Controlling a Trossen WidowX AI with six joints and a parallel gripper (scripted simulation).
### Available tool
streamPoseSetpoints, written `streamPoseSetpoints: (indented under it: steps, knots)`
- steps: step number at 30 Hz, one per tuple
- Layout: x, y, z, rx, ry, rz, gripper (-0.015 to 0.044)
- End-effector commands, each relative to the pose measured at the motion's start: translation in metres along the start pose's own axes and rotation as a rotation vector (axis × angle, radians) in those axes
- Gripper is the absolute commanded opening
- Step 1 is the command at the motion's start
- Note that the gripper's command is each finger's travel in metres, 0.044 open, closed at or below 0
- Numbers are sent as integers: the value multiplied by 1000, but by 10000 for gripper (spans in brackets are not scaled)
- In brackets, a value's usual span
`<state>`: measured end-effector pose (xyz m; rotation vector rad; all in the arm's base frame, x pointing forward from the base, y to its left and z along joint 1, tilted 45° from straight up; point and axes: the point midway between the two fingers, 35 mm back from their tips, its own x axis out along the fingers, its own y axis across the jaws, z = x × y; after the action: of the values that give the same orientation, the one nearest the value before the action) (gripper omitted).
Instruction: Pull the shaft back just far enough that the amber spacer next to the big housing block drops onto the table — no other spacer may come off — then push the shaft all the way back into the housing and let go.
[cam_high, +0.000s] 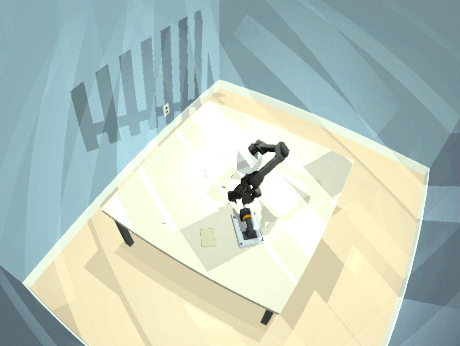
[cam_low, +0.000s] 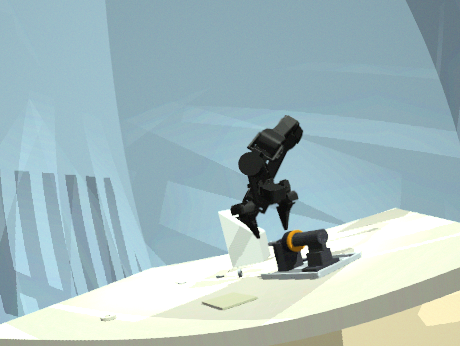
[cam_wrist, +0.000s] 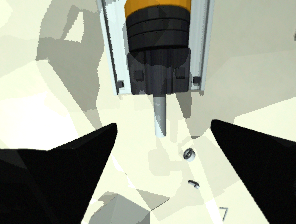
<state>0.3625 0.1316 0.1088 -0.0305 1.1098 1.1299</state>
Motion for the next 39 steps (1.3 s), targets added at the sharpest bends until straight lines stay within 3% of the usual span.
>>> streamPoseSetpoints:
  steps: [1,26,39]
  knots:
    - [2,1,0,-3,-1,4,440]
    - [41,3,0,-3,-3,6,440]
    - [42,3,0,-3,-3,6,440]
